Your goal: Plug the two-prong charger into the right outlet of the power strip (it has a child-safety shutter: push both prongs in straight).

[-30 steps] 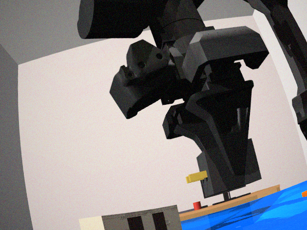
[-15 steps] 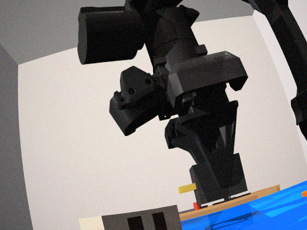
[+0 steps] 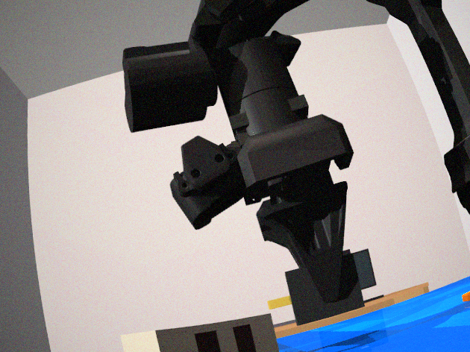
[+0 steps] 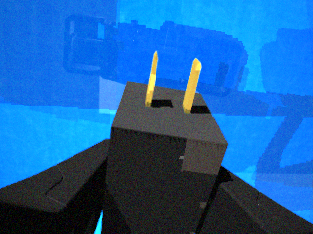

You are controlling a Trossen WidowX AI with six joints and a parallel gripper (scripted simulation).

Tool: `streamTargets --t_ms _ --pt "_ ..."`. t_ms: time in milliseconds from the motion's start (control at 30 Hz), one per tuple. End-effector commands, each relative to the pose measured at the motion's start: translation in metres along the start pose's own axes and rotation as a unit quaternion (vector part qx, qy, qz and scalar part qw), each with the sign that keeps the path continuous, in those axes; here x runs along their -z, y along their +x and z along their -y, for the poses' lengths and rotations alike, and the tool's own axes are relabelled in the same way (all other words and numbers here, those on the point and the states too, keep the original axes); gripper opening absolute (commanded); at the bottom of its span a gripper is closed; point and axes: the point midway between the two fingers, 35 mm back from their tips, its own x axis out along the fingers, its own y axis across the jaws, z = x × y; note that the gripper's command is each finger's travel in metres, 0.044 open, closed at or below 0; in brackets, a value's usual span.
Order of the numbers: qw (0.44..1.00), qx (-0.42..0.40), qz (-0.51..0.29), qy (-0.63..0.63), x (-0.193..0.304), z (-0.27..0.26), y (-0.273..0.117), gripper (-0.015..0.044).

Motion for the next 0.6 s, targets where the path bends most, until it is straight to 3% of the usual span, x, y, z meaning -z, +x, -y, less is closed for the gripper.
streamTargets --t_ms 0,567 --pt "1.0 -0.003 -0.001 0.013 -0.001 0.007 0.002 0.0" --pt "0.998 -0.006 -0.001 0.069 -0.004 0.037 0.01 0.0"
